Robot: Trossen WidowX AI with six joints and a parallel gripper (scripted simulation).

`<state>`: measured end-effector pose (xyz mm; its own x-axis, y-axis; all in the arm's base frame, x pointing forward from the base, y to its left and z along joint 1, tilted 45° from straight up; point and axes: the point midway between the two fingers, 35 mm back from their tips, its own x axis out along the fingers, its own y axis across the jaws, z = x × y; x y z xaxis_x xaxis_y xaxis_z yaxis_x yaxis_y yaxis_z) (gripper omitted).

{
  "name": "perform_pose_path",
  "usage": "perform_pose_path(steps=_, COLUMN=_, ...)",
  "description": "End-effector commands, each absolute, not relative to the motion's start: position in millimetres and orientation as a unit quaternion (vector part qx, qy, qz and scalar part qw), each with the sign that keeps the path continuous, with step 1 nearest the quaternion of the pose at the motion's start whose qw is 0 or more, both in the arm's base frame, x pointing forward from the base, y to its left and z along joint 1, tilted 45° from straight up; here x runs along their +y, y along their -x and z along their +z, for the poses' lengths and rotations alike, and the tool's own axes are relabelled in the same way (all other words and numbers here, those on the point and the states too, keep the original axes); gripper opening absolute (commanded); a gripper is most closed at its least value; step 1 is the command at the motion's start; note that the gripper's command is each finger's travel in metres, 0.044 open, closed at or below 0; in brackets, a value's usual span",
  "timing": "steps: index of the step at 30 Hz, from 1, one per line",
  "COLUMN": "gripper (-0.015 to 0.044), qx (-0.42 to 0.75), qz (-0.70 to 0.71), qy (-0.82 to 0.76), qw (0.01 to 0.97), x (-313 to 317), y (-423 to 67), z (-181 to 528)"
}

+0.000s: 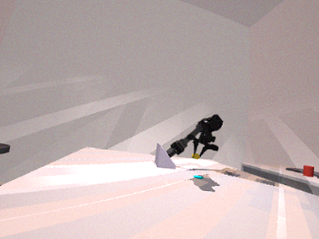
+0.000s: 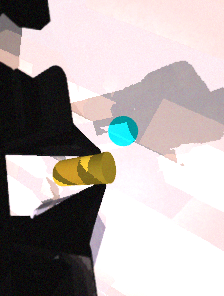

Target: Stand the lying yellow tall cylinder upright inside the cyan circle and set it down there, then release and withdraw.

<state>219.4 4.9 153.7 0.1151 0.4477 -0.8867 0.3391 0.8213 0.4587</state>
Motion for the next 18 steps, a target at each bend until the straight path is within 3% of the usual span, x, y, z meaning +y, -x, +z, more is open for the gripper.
perform_pose_path(steps=1, gripper=0.0105, qx=0.664, qz=0.029, qy=-0.287, qw=0.690, x=5.3, y=-216.5, z=151.1)
perform_pose_path(steps=18, gripper=0.0105, qx=0.657, qz=-0.003, qy=-0.254, qw=0.710, x=6.6, y=-212.7, z=144.9)
